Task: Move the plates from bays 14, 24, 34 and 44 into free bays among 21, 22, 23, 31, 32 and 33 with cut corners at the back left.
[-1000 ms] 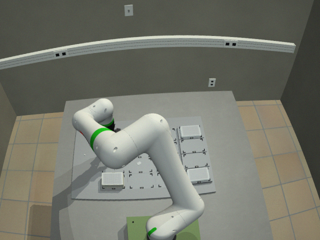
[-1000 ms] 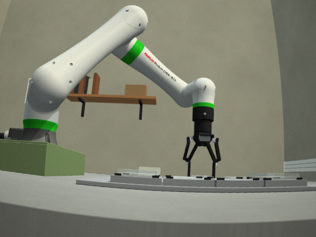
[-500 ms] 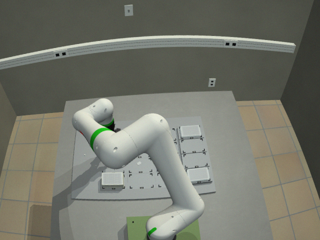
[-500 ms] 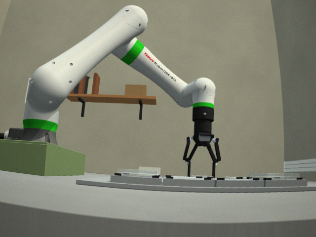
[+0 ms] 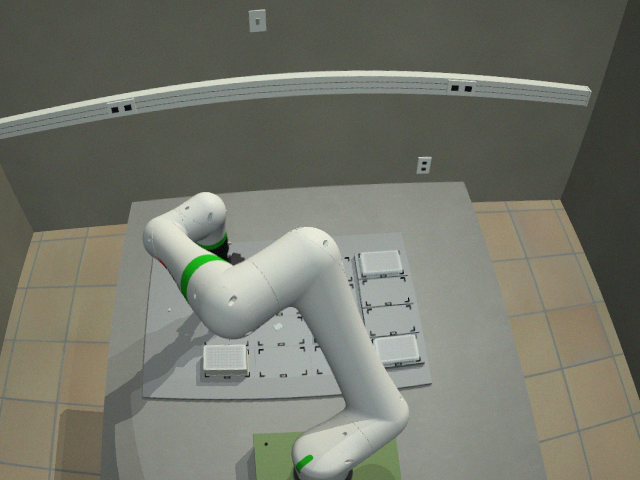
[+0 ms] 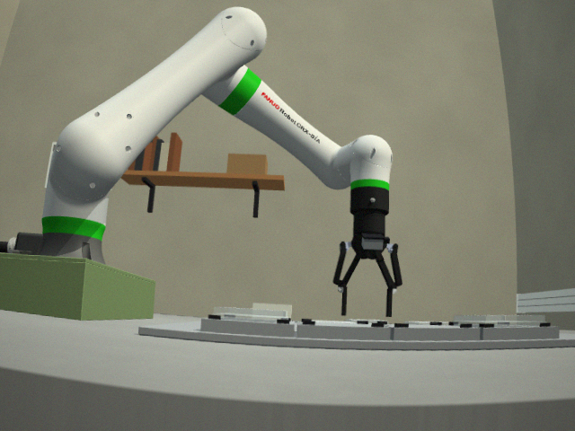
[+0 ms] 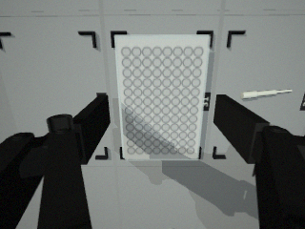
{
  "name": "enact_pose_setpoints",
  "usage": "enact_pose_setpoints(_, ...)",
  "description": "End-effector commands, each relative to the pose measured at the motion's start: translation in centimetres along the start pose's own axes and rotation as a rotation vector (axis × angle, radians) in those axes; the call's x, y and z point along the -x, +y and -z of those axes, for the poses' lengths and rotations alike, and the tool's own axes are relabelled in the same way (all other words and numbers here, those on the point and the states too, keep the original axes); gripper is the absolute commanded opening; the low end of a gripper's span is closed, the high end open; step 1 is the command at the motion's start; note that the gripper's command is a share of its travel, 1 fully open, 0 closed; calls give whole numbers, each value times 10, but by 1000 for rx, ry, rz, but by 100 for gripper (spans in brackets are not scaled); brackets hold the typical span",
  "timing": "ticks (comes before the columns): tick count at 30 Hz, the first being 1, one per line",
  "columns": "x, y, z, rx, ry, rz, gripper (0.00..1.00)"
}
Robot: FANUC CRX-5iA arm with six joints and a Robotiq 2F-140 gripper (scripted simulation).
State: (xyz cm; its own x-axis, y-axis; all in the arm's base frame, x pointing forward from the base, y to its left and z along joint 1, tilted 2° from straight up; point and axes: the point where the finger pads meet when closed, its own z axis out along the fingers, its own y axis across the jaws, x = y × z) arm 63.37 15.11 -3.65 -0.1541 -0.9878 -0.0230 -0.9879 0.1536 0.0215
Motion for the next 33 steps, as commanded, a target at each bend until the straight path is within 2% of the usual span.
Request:
enact_pose_setpoints(1, 0, -1, 6, -2, -1, 0, 70)
enact_pose_setpoints(33, 0, -1, 44, -2, -1, 0, 70)
